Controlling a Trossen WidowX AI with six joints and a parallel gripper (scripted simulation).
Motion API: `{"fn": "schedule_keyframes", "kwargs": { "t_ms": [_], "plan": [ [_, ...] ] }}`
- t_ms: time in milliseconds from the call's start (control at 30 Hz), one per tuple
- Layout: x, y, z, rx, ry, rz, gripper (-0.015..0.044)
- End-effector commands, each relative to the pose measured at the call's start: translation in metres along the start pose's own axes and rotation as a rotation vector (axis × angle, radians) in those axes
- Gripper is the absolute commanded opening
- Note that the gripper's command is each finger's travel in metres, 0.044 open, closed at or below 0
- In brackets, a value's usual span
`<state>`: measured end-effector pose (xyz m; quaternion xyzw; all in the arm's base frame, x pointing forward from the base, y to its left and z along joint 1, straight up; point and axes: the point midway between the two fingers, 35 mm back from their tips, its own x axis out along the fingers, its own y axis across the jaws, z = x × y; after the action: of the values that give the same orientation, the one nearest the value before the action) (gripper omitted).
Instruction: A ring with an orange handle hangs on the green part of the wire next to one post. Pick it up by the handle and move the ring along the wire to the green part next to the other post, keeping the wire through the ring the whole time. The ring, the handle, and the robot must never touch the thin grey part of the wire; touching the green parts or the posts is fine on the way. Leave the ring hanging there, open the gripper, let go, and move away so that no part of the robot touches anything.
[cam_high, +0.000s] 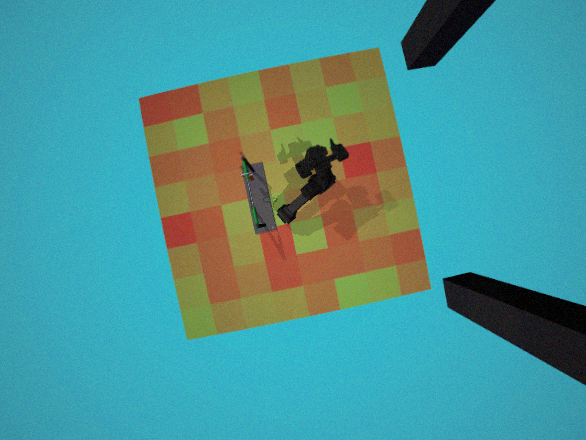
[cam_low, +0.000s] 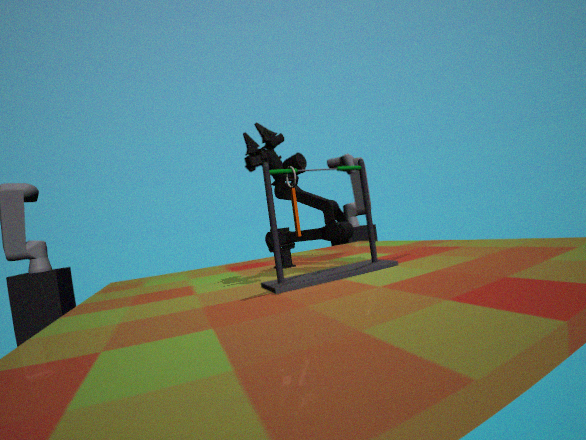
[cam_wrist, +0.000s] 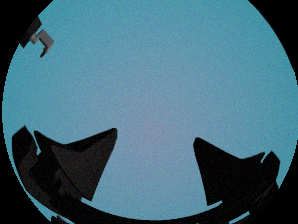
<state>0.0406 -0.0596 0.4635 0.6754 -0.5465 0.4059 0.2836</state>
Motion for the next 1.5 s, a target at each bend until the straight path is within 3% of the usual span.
{"fn": "schedule_keyframes", "kwargs": {
  "t_ms": [0, 267, 600, 967, 1467],
  "plan": [
    [0.0, 0.001, 0.001, 0.011, -0.003, 0.001, 0.0374],
    [-0.006, 0.037, 0.036, 0.504, -0.141, 0.06, 0.0164],
    [-0.022, 0.053, 0.108, 1.152, -0.388, 0.166, 0.016],
    [-0.059, 0.023, 0.19, 1.794, -0.752, 0.363, 0.016],
    [-0.157, -0.068, 0.253, 2.389, -1.428, 0.89, 0.016]
  ]
}}
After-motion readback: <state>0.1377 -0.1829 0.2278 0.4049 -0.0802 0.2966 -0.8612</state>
